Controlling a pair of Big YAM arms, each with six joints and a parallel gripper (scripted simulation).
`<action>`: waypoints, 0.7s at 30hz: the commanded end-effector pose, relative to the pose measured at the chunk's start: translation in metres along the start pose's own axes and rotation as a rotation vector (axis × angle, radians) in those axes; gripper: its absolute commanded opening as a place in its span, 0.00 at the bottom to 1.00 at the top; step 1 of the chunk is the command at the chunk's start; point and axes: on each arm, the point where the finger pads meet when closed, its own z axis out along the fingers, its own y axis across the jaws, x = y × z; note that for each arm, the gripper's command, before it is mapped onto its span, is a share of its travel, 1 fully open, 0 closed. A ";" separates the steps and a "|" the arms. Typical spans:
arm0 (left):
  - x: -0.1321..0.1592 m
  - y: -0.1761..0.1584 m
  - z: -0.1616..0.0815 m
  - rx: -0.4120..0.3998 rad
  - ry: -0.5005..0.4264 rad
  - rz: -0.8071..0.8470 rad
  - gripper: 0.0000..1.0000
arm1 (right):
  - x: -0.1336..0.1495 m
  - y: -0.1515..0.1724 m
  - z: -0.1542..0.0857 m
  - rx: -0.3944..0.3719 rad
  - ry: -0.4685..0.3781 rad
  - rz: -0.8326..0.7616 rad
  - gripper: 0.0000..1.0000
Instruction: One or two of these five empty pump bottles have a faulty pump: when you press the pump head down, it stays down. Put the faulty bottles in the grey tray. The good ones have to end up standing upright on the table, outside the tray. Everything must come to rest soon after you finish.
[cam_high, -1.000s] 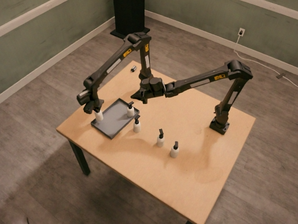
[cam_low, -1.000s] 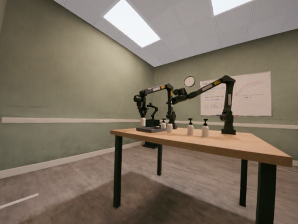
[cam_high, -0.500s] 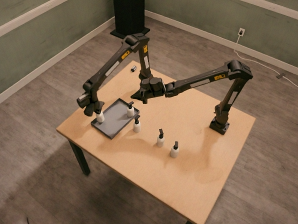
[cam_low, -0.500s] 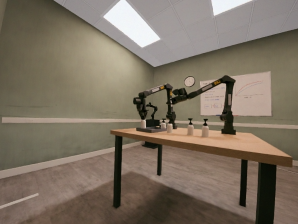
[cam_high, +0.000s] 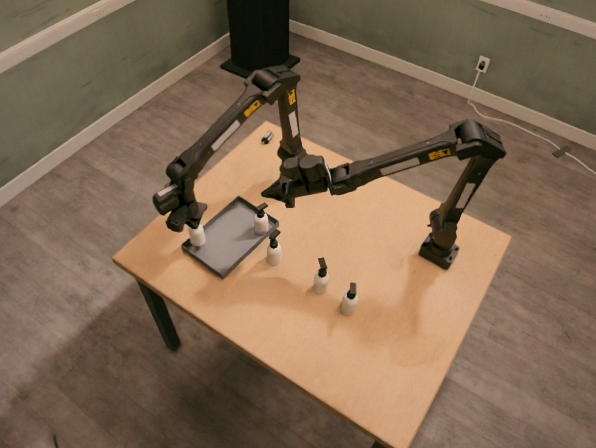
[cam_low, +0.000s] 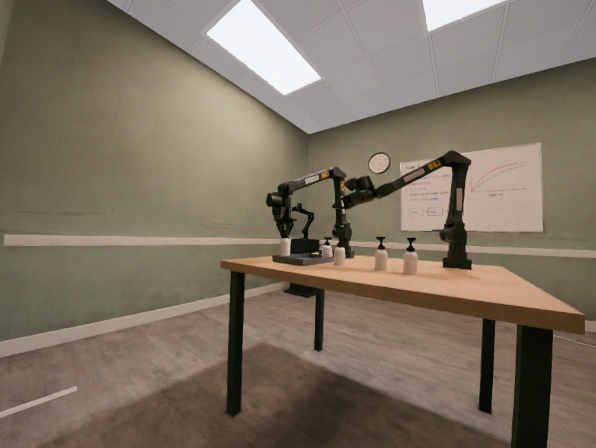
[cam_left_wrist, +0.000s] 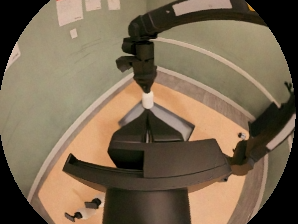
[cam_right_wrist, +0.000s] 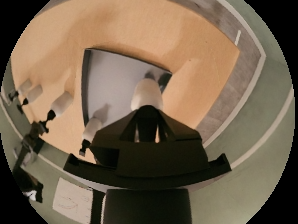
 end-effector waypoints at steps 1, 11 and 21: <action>-0.025 0.002 -0.001 -0.001 -0.046 0.001 0.00 | -0.012 -0.002 -0.007 0.022 -0.045 -0.017 0.21; -0.025 0.002 -0.001 -0.001 -0.046 0.001 0.00 | -0.012 -0.002 0.007 0.022 -0.045 -0.028 0.21; -0.025 0.002 -0.001 -0.001 -0.046 0.001 0.00 | -0.012 -0.002 0.020 0.019 -0.039 -0.026 0.21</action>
